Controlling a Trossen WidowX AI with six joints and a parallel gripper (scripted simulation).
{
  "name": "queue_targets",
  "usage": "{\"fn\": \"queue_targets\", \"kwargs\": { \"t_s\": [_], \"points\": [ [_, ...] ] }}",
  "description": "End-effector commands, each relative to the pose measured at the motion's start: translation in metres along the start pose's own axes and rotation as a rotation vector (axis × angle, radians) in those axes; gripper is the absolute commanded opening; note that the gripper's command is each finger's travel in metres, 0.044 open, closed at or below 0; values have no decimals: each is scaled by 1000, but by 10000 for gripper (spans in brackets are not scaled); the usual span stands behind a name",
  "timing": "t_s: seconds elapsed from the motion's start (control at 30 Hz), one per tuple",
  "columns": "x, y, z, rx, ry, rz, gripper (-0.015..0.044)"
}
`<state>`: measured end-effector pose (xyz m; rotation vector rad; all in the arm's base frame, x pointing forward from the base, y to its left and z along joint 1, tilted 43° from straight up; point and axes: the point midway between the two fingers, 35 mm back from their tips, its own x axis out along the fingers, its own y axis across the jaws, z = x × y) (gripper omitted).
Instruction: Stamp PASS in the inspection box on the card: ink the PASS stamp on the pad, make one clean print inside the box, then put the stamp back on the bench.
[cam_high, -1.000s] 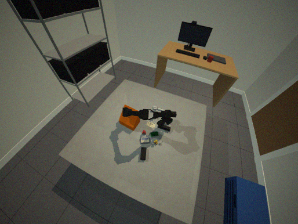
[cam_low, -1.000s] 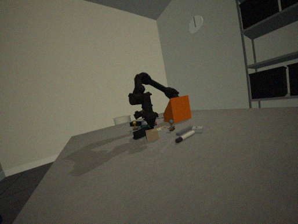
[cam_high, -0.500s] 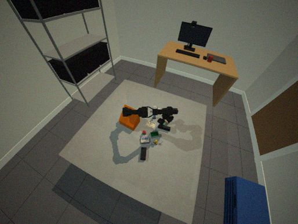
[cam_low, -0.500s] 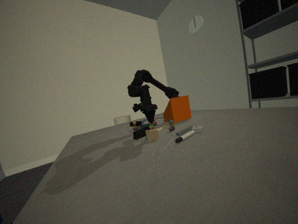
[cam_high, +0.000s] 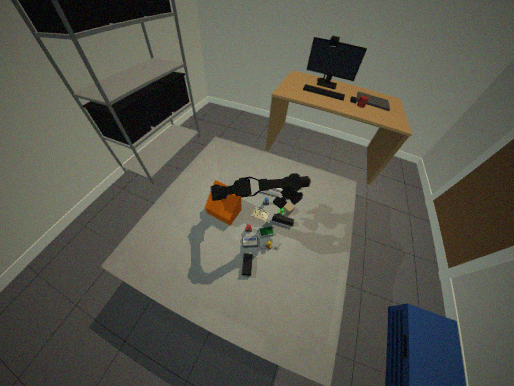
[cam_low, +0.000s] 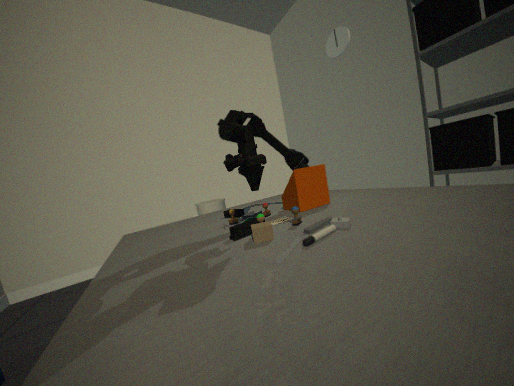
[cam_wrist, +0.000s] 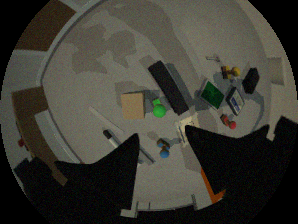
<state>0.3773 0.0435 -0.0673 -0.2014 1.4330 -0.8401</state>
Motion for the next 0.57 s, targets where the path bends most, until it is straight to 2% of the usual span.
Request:
{"fn": "queue_targets", "kwargs": {
  "t_s": [0.0, 0.53],
  "points": [
    [-3, 1, 0, 3, 0, 4, 264],
    [-2, 0, 1, 1, -2, 1, 264]
  ]
}}
